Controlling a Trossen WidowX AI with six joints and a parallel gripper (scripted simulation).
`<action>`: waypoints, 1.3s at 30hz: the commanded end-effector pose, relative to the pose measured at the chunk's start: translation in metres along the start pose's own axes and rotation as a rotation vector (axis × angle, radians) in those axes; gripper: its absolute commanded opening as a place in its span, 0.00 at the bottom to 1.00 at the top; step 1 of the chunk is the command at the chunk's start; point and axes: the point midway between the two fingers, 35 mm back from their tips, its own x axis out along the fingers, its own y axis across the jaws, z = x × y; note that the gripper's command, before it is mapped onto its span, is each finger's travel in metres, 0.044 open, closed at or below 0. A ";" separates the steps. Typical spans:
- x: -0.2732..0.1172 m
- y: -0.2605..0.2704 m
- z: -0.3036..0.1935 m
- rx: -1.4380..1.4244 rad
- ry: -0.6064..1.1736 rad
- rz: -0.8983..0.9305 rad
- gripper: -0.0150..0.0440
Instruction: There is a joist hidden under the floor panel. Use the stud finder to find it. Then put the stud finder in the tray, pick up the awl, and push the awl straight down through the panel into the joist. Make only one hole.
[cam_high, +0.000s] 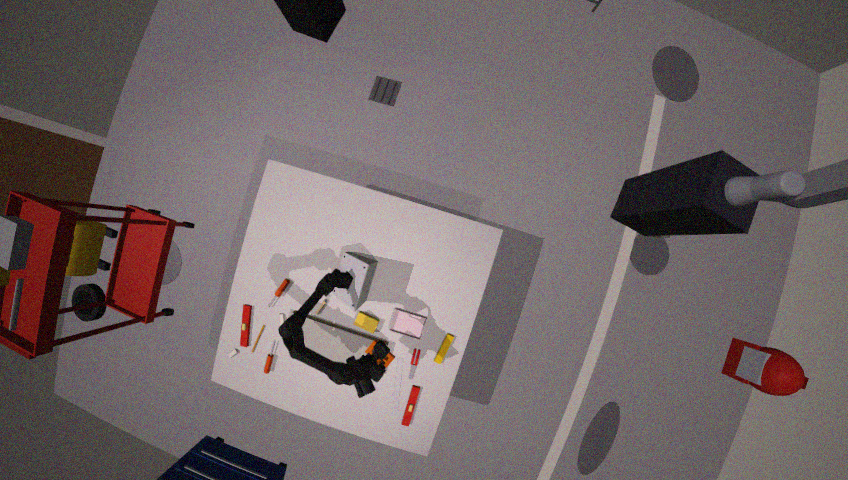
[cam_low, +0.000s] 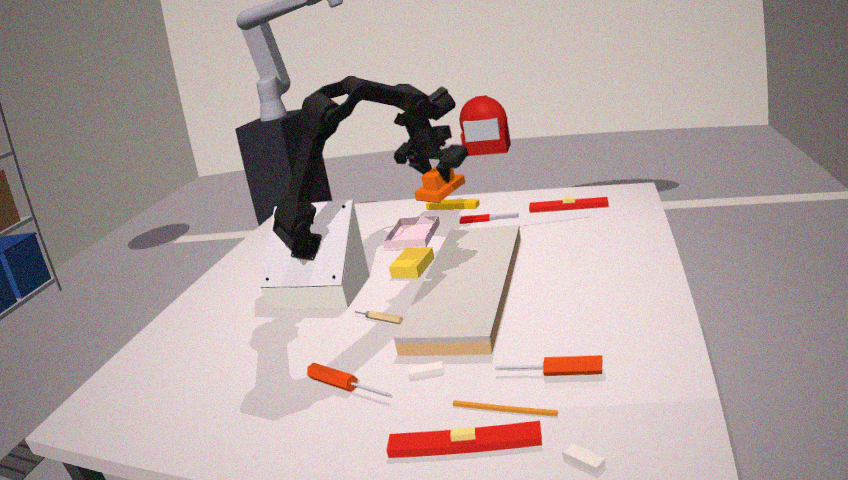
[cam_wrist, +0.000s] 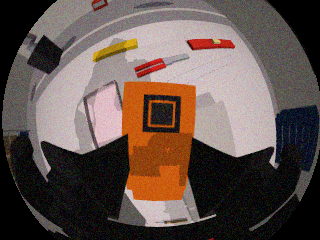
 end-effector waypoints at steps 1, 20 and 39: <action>0.013 0.039 0.014 -0.102 0.009 0.028 0.25; 0.061 0.150 0.015 -0.378 0.089 0.090 0.25; 0.111 0.146 -0.001 -0.378 0.090 0.089 0.25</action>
